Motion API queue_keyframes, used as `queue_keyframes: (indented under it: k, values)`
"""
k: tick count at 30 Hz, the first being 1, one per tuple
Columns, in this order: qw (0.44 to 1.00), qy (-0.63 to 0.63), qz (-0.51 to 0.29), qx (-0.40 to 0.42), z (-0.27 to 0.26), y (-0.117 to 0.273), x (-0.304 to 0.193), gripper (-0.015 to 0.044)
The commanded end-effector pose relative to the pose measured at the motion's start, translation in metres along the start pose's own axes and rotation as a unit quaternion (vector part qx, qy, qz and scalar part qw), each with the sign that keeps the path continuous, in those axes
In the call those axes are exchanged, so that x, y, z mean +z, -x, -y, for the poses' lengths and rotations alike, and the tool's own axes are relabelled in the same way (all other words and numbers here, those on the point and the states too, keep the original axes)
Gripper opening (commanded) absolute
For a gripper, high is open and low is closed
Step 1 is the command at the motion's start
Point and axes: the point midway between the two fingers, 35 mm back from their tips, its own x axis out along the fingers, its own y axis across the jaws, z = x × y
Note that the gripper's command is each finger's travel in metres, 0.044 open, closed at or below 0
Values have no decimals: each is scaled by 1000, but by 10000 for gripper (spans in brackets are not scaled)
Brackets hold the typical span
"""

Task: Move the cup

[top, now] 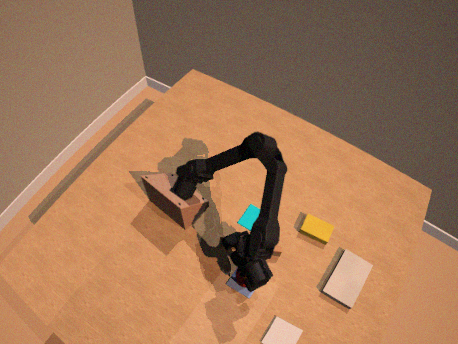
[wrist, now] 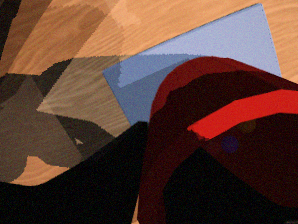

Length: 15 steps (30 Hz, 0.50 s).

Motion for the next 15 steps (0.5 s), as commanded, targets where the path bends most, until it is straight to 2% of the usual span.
queue_keyframes:
  k: [1,15]
  values:
    - [1000,3,-2,-3,3,13,0,0]
    - [1000,0,-1,-2,1,66,-4,0]
